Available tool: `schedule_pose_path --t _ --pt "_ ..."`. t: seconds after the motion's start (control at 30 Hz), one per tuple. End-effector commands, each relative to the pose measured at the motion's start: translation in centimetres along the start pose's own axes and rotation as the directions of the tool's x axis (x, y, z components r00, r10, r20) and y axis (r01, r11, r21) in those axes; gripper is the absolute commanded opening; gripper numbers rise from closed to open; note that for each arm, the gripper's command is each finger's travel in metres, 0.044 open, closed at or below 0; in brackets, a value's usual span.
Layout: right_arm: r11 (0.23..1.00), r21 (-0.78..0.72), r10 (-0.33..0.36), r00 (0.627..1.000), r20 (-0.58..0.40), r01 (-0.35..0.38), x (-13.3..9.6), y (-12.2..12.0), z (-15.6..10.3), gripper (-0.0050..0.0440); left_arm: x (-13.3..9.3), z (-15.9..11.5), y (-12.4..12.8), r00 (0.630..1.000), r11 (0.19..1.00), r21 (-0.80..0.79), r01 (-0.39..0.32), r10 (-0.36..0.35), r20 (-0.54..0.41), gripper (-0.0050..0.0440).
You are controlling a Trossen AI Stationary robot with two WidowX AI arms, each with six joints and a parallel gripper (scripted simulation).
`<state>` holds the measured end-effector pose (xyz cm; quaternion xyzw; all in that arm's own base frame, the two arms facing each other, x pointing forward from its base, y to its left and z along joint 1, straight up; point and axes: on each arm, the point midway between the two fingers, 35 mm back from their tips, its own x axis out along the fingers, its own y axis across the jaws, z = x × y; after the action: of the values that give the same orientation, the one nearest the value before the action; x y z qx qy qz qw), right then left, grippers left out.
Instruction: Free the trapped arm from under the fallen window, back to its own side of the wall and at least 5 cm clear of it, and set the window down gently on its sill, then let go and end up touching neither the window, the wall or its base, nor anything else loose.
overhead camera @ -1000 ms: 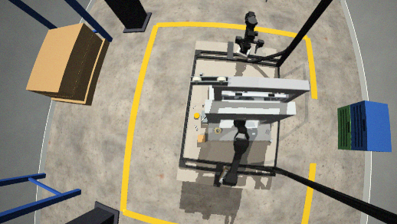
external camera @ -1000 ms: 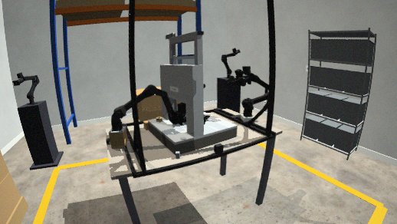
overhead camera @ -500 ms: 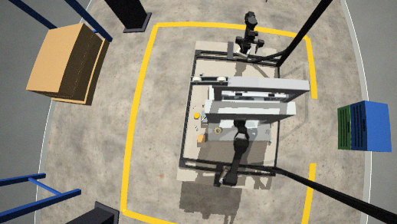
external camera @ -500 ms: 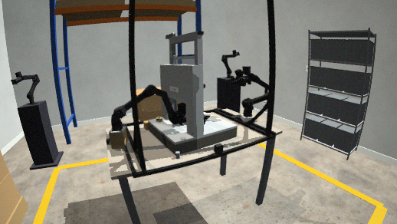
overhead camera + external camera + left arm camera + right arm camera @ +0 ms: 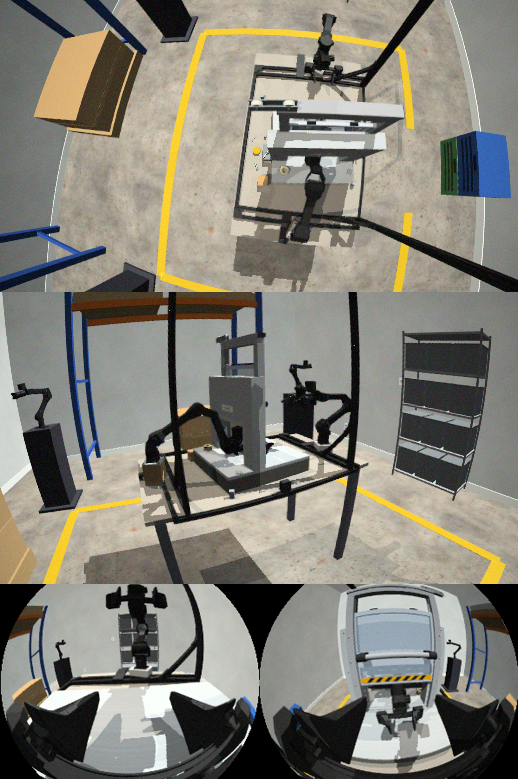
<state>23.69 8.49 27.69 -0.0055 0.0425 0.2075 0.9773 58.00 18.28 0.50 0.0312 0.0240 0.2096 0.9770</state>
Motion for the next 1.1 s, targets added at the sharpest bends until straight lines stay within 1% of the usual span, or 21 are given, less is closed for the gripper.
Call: schedule_pose_path --t 0.0,0.03,0.1,0.13,0.2,0.3,0.6,0.8,0.97,1.0,1.07 --pt "1.0 0.003 0.012 1.0 0.0 -0.012 2.3 -0.5 -1.3 0.04 0.0 0.1 0.0 1.0 1.0 0.009 0.0 0.0 0.002 0.04" --pt "1.0 0.003 0.015 1.0 0.002 -0.015 2.8 -0.6 -1.6 0.04 0.0 0.1 0.0 1.0 1.0 0.009 0.0 0.0 0.002 0.04" --pt "1.0 0.003 0.015 1.0 0.002 -0.015 2.8 -0.6 -1.6 0.04 0.0 0.1 0.0 1.0 1.0 0.009 0.0 0.0 0.002 0.04" --pt "1.0 -0.004 0.018 0.999 0.037 -0.018 3.3 -0.7 -1.2 0.04 0.0 0.1 0.0 1.0 1.0 0.009 0.0 0.0 0.002 0.04" --pt "1.0 0.001 0.028 0.999 0.018 -0.028 4.7 -1.0 -2.6 0.04 0.0 0.1 0.0 1.0 1.0 0.009 0.0 0.0 0.002 0.04" --pt "0.999 0.0 0.037 0.999 0.028 -0.037 5.8 -1.3 -3.6 0.04 0.0 0.1 0.0 1.0 1.0 0.009 0.0 0.0 0.002 0.04" --pt "0.998 -0.011 0.061 0.995 0.079 -0.061 7.9 -2.0 -5.8 0.04 0.0 0.1 0.0 1.0 1.0 0.009 0.0 0.0 0.002 0.04" --pt "0.998 -0.013 0.066 0.994 0.084 -0.065 8.2 -2.1 -6.4 0.04 0.0 0.1 0.0 1.0 1.0 0.009 0.0 0.0 0.002 0.04" --pt "0.998 -0.013 0.066 0.994 0.085 -0.066 8.4 -2.1 -6.3 0.04 0.0 0.1 0.0 1.0 1.0 0.009 0.0 0.0 0.002 0.04" --pt "0.998 -0.013 0.066 0.994 0.085 -0.066 8.7 -2.1 -6.1 0.04 0.0 0.1 0.0 1.0 1.0 0.009 0.0 0.0 0.002 0.04" --pt "0.998 -0.013 0.066 0.994 0.085 -0.066 10.1 -2.1 -5.4 0.04 0.0 0.1 0.0 1.0 1.0 0.009 0.0 0.0 0.002 0.04"
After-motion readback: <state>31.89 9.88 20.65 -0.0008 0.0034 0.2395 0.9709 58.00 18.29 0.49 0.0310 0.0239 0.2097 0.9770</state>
